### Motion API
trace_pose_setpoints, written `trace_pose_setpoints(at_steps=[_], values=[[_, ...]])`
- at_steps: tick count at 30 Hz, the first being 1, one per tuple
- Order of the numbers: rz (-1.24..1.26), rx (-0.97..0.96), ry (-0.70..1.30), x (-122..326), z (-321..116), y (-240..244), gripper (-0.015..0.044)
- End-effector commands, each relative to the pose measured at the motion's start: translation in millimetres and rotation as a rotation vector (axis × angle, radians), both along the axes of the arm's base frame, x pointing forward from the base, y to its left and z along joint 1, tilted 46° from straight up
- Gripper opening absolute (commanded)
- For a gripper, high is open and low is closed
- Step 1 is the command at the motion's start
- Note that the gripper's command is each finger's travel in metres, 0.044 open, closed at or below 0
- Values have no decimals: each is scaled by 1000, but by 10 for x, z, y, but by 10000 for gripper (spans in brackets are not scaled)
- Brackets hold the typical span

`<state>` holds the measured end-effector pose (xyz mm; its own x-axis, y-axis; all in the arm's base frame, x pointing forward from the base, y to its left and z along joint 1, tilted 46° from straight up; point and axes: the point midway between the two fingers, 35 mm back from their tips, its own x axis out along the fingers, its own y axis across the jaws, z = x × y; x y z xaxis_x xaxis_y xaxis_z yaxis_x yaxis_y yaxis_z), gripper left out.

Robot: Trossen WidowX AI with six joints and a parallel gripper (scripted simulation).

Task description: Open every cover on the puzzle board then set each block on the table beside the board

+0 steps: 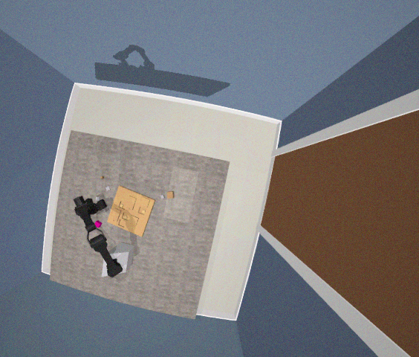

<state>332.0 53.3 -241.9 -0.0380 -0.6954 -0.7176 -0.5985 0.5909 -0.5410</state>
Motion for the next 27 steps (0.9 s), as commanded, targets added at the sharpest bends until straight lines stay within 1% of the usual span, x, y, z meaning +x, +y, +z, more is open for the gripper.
trace_pose_setpoints(at_steps=[1, 14, 27], values=[[1, -8, 9, -35, -54, -77, 80], [0, -10, 10, -59, -144, -177, 80], [-3, -5, 5, -44, -127, -146, 421]])
